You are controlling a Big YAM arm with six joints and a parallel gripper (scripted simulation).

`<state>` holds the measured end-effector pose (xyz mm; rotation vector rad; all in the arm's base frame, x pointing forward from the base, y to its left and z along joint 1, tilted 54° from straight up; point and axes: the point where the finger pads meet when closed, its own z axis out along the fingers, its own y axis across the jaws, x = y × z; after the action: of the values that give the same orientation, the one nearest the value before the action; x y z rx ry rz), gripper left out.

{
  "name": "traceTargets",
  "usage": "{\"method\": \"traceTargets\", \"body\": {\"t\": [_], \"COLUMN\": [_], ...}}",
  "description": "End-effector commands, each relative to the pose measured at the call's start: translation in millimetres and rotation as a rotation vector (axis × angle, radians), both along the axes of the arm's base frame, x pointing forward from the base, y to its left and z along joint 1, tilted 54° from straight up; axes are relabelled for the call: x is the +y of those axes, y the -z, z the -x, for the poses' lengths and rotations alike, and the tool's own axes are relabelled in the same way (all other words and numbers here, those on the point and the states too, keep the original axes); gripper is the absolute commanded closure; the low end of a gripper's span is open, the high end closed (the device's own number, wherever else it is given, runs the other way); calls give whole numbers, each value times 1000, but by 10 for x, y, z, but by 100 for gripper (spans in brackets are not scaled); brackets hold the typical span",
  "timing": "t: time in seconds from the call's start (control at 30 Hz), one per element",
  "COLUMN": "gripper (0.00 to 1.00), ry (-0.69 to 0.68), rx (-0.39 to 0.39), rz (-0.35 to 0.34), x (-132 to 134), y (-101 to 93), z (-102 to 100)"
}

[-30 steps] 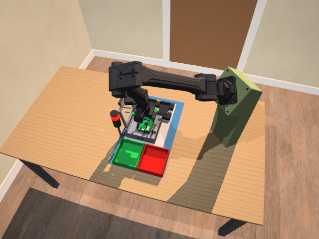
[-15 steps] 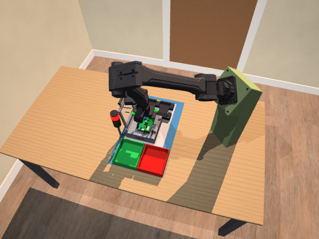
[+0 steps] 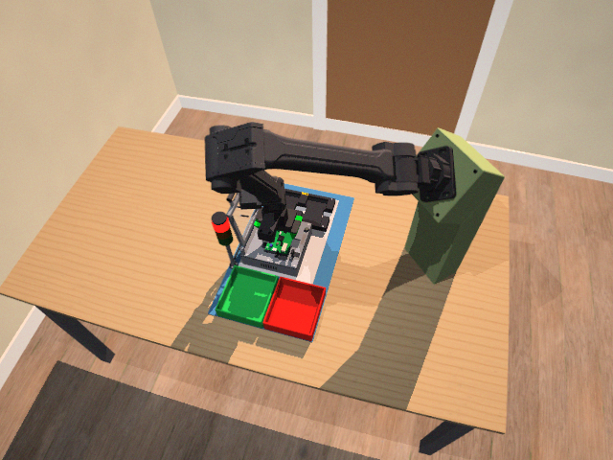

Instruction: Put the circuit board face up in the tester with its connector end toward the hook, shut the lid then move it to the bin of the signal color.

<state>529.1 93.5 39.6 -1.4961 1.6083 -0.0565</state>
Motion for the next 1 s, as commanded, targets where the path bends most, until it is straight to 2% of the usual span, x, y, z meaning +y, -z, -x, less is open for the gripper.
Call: {"method": "traceTargets", "body": {"t": [0.0, 0.13, 0.17, 0.3, 0.43, 0.97], "gripper": [8, 8, 8, 8, 8, 8], "ry": [3, 3, 35, 5, 9, 9], "rx": [6, 6, 7, 6, 17, 17], "rz": [-11, -11, -12, -12, -9, -9], "x": [75, 102, -63, 120, 88, 88], "y": [98, 129, 146, 171, 219, 215], "z": [-67, -98, -136, -142, -97, -98]}}
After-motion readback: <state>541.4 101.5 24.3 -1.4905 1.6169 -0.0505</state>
